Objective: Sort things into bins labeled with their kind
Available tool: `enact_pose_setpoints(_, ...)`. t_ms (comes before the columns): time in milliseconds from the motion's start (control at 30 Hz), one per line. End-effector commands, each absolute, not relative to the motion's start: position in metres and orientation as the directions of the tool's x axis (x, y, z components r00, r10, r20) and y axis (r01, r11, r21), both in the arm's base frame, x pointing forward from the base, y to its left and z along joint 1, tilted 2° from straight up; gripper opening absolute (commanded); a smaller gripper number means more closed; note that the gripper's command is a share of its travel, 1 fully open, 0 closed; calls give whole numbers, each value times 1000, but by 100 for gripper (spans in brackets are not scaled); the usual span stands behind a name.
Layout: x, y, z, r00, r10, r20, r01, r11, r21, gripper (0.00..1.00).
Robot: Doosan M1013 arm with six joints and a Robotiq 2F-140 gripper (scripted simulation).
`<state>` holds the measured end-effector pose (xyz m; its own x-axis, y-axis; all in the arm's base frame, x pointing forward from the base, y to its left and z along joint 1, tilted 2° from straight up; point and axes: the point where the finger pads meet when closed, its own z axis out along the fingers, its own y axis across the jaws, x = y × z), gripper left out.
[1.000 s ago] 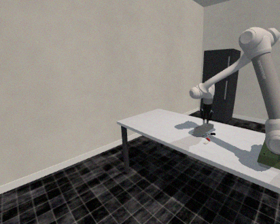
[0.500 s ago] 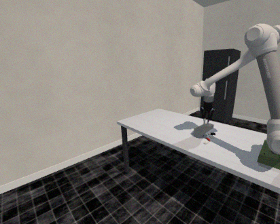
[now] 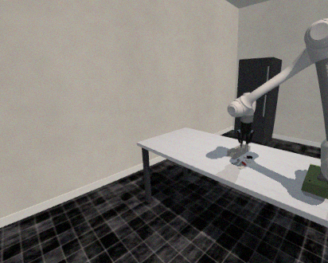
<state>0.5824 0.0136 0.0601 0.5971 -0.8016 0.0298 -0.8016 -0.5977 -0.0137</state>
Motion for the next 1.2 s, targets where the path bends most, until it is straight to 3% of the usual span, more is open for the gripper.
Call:
enact_pose_setpoints(0,569,35,61,687,-726,29,-726,-688,-15,17)
enact_pose_setpoints(200,546,70,62,839,-543,30,-543,-840,-12,17)
enact_pose_setpoints(1167,538,82,62,840,-541,30,-541,-841,-12,17)
